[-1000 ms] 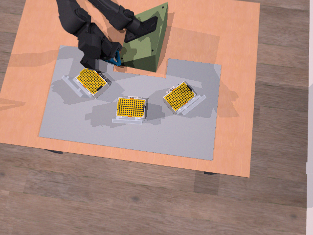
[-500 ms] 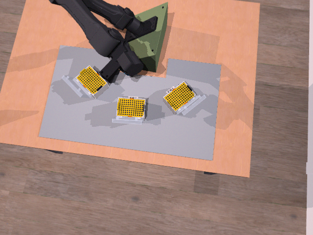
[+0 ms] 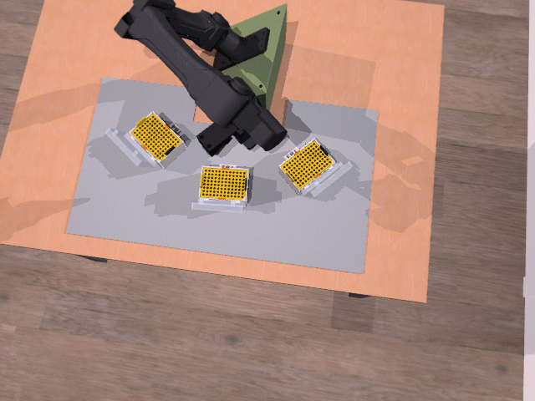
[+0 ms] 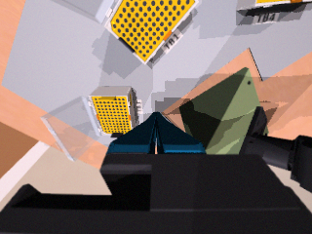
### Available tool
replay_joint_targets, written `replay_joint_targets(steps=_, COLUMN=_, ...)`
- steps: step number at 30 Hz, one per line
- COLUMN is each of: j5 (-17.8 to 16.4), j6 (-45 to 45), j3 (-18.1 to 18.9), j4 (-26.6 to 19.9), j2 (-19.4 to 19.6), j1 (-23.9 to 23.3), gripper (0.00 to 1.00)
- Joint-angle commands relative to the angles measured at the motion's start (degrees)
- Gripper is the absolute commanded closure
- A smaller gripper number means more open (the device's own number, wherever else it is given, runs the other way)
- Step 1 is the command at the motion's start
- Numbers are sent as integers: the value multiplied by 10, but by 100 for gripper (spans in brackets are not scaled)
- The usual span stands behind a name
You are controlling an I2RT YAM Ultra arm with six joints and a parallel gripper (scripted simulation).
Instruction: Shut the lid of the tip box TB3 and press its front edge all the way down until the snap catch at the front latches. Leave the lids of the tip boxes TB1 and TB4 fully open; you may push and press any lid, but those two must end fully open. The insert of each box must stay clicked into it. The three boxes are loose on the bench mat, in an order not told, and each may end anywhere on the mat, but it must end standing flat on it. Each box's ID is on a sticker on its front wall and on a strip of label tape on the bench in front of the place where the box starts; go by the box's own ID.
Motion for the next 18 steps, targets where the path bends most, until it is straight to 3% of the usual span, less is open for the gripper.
replay_joint_targets(steps=1, j5=-2, j6=17, j3=24, j4=-3, j2=25, j1=16, gripper=100)
replay_joint_targets(steps=7, j5=-9, j6=28, j3=85, j4=-6, j2=89, j1=28, gripper=100)
replay_joint_targets(steps=9, j5=-9, j6=28, j3=85, j4=-6, j2=89, j1=28, gripper=100)
replay_joint_targets(steps=18, j5=-18, j6=43, j3=197, j4=-25, j2=189, j1=43, gripper=100)
